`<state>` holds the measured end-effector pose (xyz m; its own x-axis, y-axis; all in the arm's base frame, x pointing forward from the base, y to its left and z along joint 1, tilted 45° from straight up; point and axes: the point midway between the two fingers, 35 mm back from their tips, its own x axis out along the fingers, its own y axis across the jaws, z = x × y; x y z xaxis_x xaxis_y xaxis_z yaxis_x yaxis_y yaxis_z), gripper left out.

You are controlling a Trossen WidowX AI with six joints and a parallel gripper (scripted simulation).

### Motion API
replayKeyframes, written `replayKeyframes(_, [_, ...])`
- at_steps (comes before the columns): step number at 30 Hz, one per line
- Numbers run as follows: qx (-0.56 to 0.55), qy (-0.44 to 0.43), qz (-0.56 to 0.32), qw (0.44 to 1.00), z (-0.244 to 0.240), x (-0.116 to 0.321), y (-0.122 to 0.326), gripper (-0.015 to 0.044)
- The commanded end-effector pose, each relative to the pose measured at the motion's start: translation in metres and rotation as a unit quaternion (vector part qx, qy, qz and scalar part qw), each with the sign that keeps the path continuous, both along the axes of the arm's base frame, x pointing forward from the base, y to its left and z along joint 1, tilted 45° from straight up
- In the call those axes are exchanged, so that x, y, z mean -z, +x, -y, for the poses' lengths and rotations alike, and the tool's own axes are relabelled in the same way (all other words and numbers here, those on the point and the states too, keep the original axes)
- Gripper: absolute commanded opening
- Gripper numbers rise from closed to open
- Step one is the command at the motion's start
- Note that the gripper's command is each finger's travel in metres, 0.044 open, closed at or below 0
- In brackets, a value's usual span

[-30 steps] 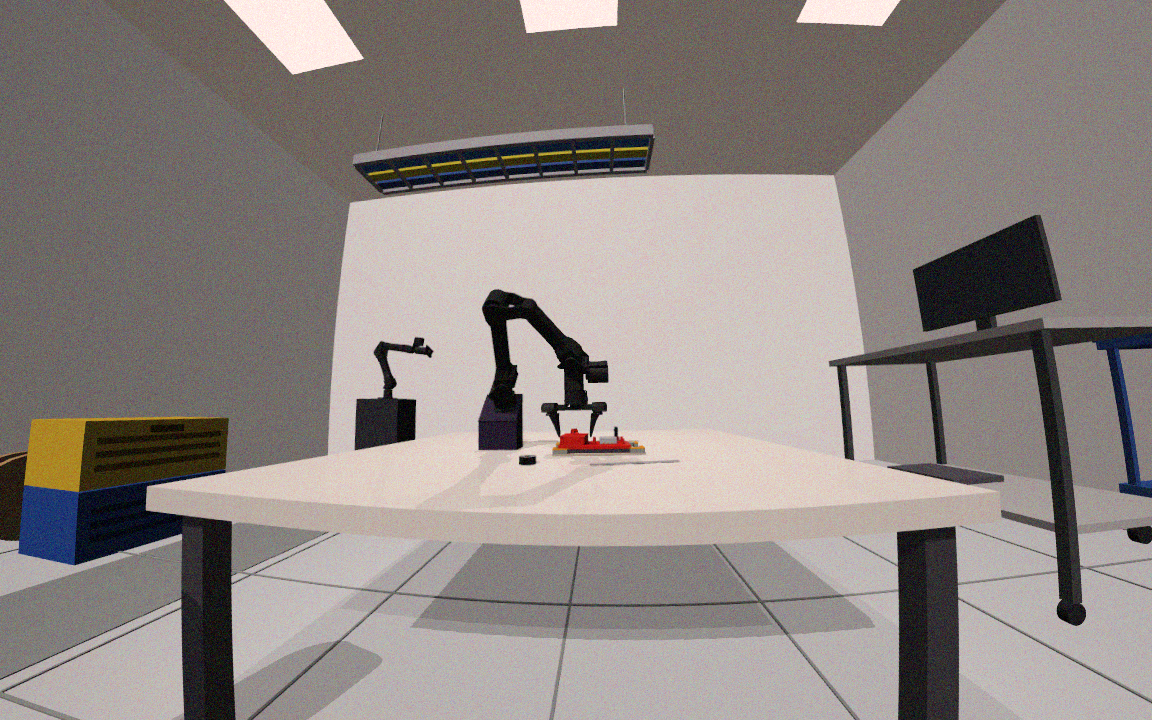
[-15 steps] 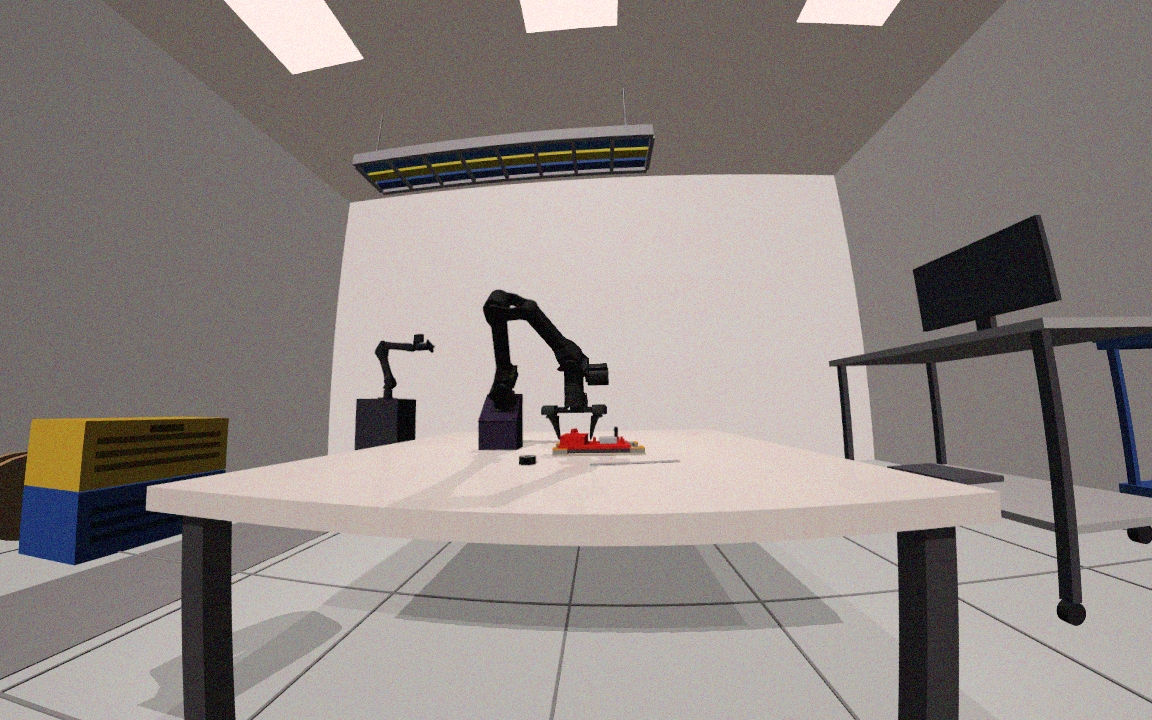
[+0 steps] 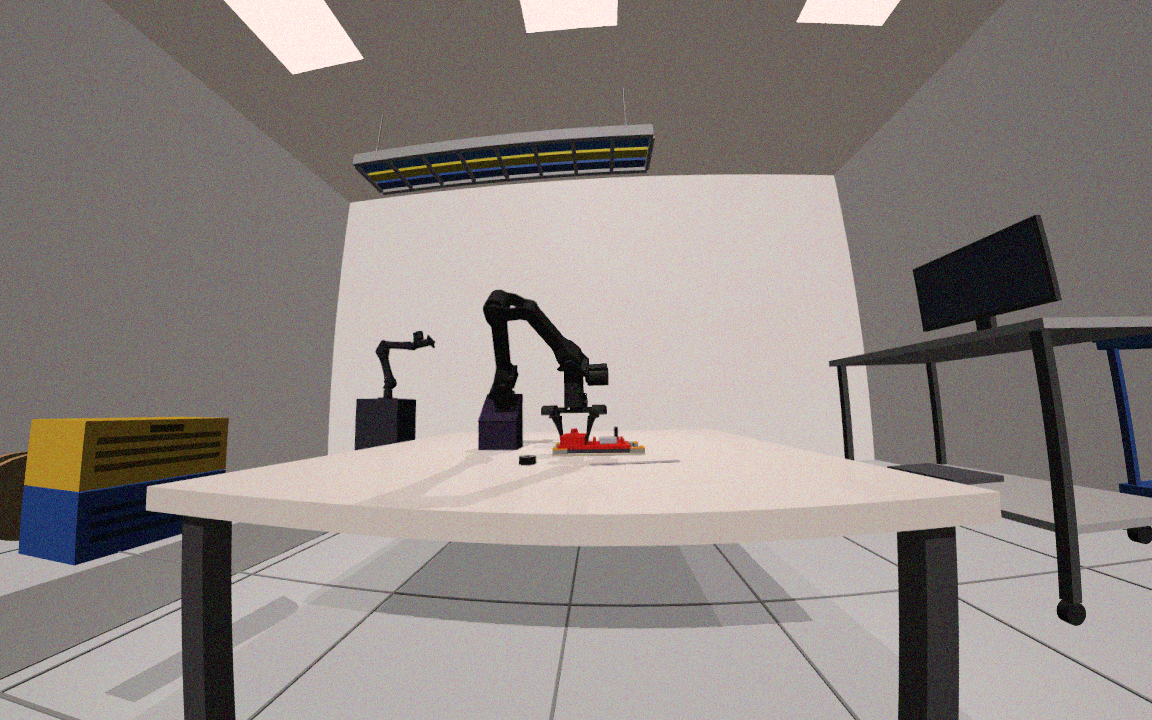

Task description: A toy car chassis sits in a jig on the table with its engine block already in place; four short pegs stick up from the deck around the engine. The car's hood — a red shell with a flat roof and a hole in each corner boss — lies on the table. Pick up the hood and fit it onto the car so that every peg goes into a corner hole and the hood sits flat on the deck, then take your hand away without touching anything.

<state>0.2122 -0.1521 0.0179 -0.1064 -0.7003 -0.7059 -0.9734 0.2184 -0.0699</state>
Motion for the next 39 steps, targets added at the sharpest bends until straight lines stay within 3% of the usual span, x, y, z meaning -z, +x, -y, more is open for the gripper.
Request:
replayKeyframes(1, [0.0, 0.0, 0.0, 1.0, 0.0, 0.0, 0.0, 0.0222])
replayKeyframes(10, [0.0, 0.0, 0.0, 1.0, -0.009, -0.009, 0.001, 0.0])
replayKeyframes(39, [0.004, -0.001, 0.004, 1.0, -0.05, -0.049, 0.009, 0.0])
